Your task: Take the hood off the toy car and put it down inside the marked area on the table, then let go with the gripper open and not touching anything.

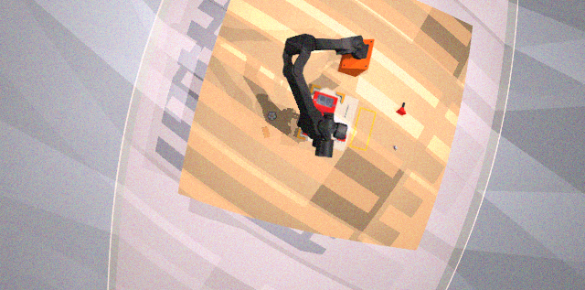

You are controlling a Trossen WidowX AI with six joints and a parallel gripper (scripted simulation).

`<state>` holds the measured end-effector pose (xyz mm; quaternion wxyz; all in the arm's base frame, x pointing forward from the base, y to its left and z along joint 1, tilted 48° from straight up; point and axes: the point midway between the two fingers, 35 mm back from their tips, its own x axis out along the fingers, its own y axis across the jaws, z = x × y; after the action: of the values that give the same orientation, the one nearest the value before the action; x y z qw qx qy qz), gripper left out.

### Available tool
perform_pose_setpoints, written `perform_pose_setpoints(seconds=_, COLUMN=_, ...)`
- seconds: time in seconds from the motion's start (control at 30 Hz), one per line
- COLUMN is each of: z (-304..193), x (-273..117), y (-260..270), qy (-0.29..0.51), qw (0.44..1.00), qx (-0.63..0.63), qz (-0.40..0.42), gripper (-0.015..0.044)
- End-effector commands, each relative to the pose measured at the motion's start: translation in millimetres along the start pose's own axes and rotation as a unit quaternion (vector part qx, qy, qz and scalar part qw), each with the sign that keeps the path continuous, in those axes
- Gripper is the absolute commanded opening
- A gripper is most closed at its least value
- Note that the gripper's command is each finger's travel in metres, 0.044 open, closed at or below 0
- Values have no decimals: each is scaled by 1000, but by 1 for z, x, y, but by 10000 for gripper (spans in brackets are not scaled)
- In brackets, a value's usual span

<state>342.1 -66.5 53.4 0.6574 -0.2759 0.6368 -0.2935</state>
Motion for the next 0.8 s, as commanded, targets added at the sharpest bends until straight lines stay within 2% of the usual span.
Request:
perform_pose_setpoints(seconds=0.0, z=0, x=3, y=0, qy=0, qw=1000, qx=-2, qz=-2, gripper=440)
perform_pose_setpoints(seconds=0.77, z=0, x=19, y=0, qy=0, qw=1000, qx=-2, qz=-2, gripper=440)
